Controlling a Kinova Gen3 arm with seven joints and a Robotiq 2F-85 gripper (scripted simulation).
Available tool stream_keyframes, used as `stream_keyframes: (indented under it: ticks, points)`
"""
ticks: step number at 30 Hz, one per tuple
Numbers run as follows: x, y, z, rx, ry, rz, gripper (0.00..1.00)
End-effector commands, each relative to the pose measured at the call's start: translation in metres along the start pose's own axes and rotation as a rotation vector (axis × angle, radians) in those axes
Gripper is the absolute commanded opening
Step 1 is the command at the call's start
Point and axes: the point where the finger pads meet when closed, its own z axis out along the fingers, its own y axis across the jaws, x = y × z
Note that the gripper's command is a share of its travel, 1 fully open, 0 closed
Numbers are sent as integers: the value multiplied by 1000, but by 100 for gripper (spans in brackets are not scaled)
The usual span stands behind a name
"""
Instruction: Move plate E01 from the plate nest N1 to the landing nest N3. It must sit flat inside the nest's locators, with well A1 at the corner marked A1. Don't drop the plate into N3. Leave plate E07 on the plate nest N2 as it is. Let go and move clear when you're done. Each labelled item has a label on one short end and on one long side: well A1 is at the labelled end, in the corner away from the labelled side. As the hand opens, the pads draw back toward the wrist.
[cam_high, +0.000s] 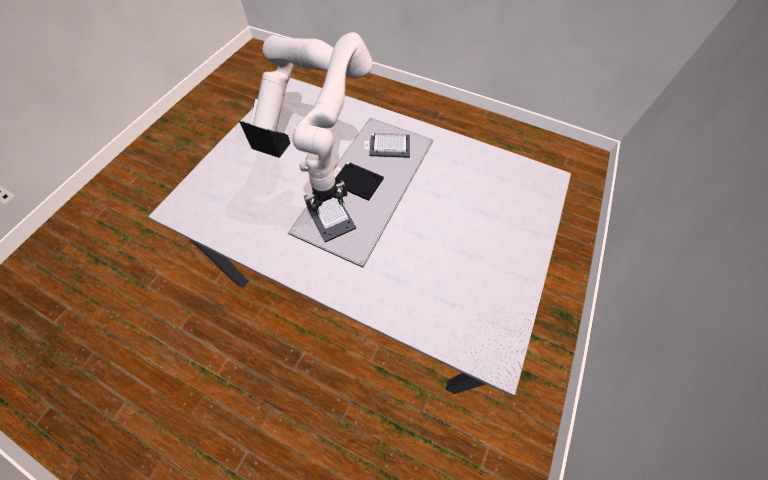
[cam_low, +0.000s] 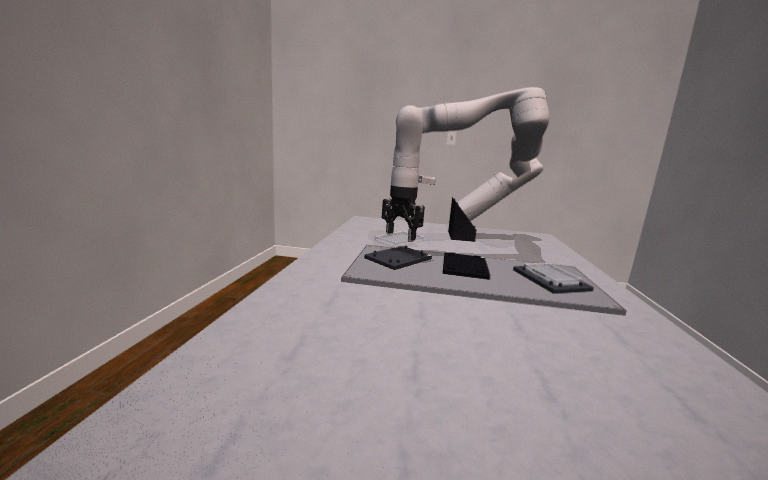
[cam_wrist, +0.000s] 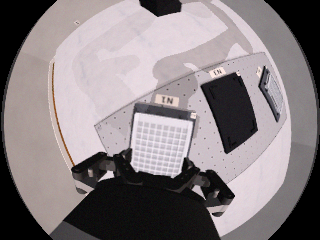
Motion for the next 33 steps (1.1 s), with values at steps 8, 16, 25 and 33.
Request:
stream_keyframes:
  ticks: [8, 16, 25, 33]
  points:
    - [9, 14, -2, 0, -2, -59, 0]
    - [21, 33, -2, 0, -2, -140, 0]
    - [36, 56, -2, 0, -2, -233, 0]
    - [49, 75, -2, 0, -2, -315, 0]
